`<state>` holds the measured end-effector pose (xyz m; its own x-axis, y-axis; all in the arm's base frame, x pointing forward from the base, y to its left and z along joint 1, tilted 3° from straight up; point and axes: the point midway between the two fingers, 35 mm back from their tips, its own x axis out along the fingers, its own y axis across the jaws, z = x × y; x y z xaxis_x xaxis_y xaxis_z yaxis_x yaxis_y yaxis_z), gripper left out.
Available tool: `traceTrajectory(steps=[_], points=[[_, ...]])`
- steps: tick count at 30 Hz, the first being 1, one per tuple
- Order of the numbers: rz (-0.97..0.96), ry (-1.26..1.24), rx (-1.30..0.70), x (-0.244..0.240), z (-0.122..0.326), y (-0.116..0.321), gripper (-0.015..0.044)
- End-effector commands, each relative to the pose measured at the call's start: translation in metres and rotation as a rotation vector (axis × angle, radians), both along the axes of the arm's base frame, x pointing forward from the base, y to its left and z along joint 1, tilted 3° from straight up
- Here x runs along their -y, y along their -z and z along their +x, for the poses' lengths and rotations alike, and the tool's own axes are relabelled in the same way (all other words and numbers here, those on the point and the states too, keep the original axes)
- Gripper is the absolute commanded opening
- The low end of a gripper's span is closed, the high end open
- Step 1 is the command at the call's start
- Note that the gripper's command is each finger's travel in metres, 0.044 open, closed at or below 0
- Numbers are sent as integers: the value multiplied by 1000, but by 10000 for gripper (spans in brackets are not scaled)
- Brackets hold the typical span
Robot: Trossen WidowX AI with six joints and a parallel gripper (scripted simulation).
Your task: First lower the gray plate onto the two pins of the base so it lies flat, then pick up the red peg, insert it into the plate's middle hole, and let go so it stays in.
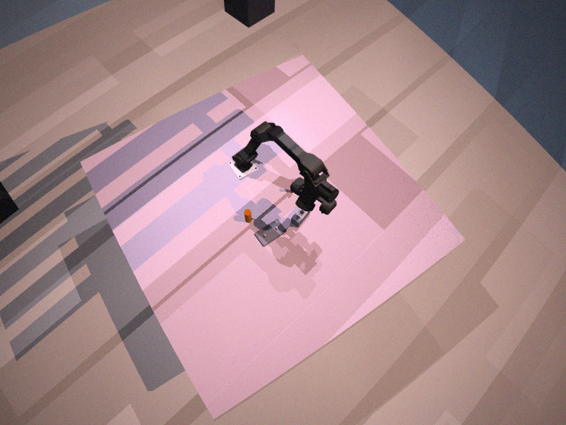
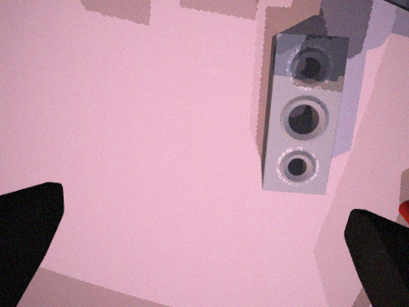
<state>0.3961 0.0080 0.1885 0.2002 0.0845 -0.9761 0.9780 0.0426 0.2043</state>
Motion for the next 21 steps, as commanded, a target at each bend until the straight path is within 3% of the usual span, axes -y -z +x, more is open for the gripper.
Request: traceTrajectory(steps=[1,9,15,21], points=[[-37,-87,-168,17,-34,8,440],[-37,-87,-168,17,-34,10,440],[-37,-87,-168,8,-33,65,440],[-37,-87,-168,8,-33,74,440]])
